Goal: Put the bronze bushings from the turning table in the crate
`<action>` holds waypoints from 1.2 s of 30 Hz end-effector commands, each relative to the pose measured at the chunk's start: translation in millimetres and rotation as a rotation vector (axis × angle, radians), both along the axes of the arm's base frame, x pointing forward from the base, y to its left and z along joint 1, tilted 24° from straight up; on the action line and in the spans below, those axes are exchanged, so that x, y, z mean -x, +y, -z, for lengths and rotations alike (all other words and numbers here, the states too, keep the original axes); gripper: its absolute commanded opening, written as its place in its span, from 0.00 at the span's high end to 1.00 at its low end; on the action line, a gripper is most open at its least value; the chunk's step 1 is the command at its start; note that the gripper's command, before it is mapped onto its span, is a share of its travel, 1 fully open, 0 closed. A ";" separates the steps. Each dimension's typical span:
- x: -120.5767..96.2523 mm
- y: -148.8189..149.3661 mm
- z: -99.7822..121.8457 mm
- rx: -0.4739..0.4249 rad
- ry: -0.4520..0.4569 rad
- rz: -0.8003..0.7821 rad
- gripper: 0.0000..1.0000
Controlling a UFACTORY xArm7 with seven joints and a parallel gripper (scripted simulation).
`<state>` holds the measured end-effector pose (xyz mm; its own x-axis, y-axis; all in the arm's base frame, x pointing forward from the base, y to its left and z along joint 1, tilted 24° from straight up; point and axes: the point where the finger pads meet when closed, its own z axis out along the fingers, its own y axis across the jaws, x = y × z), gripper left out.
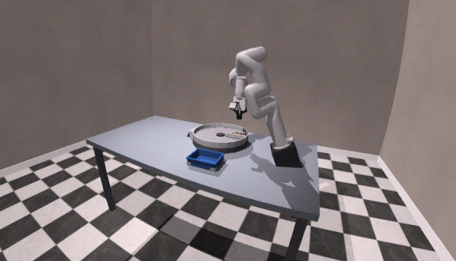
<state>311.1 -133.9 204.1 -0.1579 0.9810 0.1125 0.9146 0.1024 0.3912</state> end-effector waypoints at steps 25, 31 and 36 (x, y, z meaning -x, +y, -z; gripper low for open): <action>18.6 11.5 22.1 0.015 0.143 0.036 0.89; 26.6 14.7 30.5 0.030 0.201 0.054 0.89; 37.6 17.2 41.2 0.063 0.279 0.082 0.89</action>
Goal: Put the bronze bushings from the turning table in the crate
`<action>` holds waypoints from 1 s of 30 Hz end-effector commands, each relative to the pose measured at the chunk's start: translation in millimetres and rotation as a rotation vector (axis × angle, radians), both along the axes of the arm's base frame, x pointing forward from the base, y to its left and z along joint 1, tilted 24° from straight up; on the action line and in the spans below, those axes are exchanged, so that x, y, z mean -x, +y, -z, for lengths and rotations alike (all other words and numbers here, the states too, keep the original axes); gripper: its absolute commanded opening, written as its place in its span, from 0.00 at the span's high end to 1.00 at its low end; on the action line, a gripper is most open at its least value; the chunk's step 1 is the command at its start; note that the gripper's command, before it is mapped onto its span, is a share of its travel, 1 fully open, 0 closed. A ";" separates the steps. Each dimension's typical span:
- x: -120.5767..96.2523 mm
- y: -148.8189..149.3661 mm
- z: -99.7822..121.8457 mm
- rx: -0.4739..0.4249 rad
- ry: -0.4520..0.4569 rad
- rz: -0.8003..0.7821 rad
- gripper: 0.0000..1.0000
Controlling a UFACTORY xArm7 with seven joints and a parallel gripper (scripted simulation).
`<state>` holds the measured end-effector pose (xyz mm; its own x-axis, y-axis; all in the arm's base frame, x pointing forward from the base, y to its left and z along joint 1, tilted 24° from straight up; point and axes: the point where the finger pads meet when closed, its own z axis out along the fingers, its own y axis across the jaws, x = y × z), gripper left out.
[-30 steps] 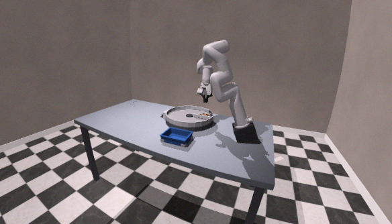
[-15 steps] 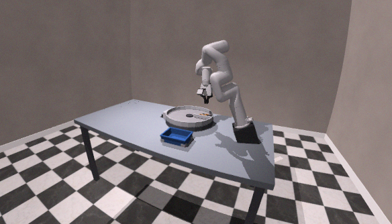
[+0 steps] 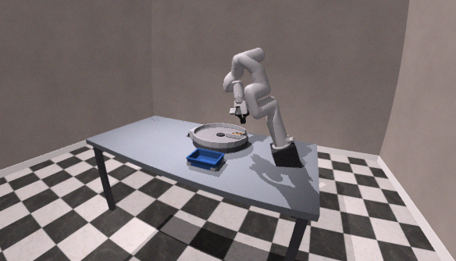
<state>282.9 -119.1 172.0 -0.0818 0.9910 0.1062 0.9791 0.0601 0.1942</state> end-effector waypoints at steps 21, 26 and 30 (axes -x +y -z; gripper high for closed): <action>30.2 -10.7 34.5 0.310 0.273 0.158 0.89; 22.3 -16.0 35.2 0.399 0.261 0.192 0.89; 17.4 -17.5 34.9 0.432 0.248 0.205 0.89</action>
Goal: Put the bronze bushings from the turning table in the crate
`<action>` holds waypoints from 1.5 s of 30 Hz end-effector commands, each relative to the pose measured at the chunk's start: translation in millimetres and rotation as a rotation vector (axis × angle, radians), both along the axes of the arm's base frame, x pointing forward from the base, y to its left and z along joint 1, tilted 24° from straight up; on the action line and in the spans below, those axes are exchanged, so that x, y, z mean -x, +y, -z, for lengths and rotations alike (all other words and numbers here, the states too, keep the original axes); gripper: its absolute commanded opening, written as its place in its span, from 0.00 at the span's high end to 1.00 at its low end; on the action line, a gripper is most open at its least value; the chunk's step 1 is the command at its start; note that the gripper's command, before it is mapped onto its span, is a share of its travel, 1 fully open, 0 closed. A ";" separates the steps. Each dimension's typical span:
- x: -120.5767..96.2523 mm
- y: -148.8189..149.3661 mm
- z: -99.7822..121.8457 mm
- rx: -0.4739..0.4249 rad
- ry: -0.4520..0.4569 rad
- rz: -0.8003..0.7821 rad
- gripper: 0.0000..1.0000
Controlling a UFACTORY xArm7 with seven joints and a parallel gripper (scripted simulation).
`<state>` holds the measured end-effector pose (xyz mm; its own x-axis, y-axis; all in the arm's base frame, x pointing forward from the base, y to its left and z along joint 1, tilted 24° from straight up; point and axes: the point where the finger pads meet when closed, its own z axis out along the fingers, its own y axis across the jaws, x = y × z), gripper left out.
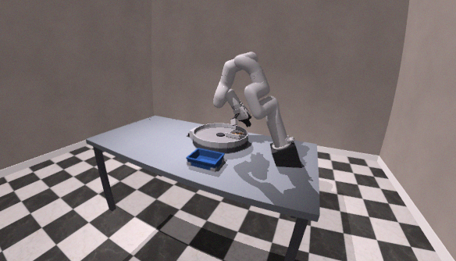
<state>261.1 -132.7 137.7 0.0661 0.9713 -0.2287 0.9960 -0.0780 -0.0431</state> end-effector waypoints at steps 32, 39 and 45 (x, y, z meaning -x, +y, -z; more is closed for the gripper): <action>-99.2 23.9 -17.6 0.303 -0.336 0.062 0.89; -107.6 29.8 -20.0 0.302 -0.372 0.063 0.89; -111.1 32.4 -21.1 0.301 -0.387 0.063 0.89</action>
